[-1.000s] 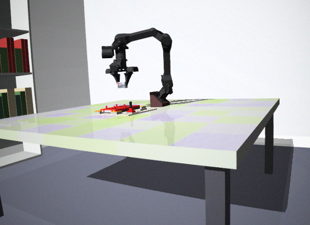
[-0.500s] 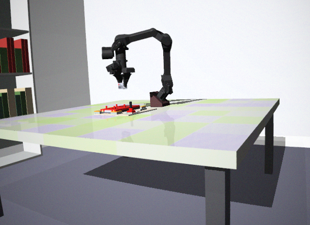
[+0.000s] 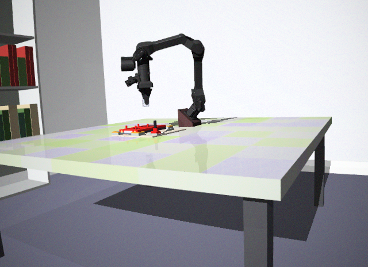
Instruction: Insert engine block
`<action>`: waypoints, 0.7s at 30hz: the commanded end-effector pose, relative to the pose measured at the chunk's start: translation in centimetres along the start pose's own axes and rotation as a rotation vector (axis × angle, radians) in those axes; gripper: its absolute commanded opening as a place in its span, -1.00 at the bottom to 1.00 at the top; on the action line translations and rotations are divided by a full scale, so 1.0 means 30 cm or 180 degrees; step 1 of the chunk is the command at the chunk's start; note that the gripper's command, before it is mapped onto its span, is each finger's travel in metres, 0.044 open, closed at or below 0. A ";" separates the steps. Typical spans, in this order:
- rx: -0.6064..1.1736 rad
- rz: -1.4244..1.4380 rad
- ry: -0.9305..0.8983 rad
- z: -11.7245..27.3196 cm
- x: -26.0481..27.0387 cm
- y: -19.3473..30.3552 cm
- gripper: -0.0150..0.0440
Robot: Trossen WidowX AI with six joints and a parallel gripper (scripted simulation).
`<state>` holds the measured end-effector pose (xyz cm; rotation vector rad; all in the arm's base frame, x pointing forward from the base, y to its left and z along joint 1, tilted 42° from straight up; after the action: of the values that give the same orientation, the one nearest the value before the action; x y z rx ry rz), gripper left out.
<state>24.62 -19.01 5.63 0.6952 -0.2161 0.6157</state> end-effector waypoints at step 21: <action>0.0007 -0.2077 -0.0011 -0.028 -0.001 0.002 -0.49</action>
<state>24.58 -18.57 5.15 0.7166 -0.0038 0.0501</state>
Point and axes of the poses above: the point midway between the two fingers, 35 mm back from their tips, its own z axis back along the fingers, its own x axis across the jaws, y = z × x, the point moved 6 cm from there along z, back along the fingers, and after that the axes turned 5 degrees about -z, right-handed, at the moved point
